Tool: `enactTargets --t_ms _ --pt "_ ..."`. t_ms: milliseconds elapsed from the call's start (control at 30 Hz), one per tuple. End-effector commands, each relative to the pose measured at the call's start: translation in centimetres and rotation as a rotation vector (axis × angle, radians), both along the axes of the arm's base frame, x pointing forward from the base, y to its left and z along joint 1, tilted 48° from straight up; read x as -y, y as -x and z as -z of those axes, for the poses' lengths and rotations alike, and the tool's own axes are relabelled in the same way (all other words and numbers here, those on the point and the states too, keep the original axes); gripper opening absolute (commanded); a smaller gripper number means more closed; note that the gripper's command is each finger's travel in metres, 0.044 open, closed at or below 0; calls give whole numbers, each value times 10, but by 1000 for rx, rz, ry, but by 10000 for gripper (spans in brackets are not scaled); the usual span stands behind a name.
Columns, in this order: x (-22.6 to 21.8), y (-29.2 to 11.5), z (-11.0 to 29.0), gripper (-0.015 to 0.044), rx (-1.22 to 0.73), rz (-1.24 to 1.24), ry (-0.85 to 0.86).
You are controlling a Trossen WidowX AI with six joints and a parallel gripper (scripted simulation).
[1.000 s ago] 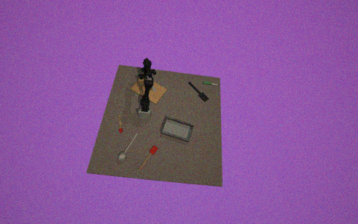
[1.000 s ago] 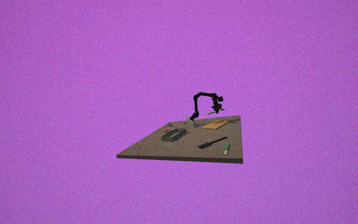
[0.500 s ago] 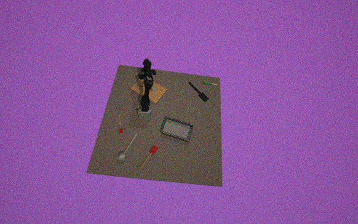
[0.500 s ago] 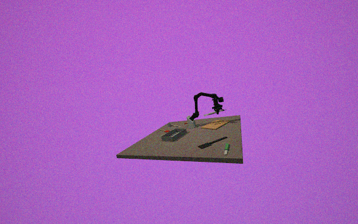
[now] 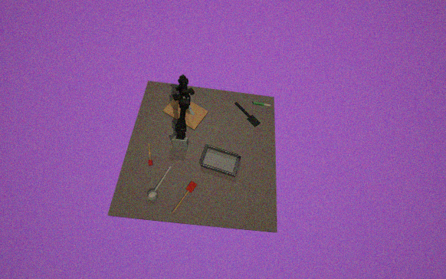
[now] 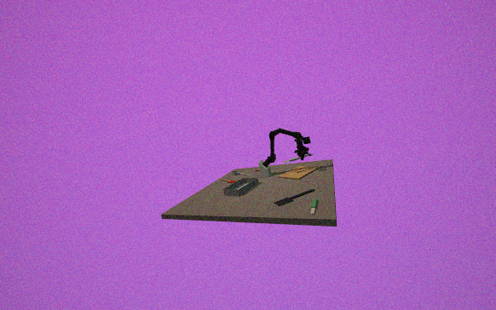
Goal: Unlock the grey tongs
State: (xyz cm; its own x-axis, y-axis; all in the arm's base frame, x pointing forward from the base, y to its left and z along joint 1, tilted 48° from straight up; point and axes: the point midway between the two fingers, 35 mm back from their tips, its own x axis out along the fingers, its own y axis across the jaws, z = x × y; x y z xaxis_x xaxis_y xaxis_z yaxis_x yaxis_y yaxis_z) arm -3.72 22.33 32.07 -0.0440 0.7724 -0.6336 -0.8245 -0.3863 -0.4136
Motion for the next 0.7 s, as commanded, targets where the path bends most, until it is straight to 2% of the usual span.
enactTargets --t_ms 0,667 --pt "-7 1 7 -150 3 -2 7" --pt "-32 2 28 -150 4 -3 6"
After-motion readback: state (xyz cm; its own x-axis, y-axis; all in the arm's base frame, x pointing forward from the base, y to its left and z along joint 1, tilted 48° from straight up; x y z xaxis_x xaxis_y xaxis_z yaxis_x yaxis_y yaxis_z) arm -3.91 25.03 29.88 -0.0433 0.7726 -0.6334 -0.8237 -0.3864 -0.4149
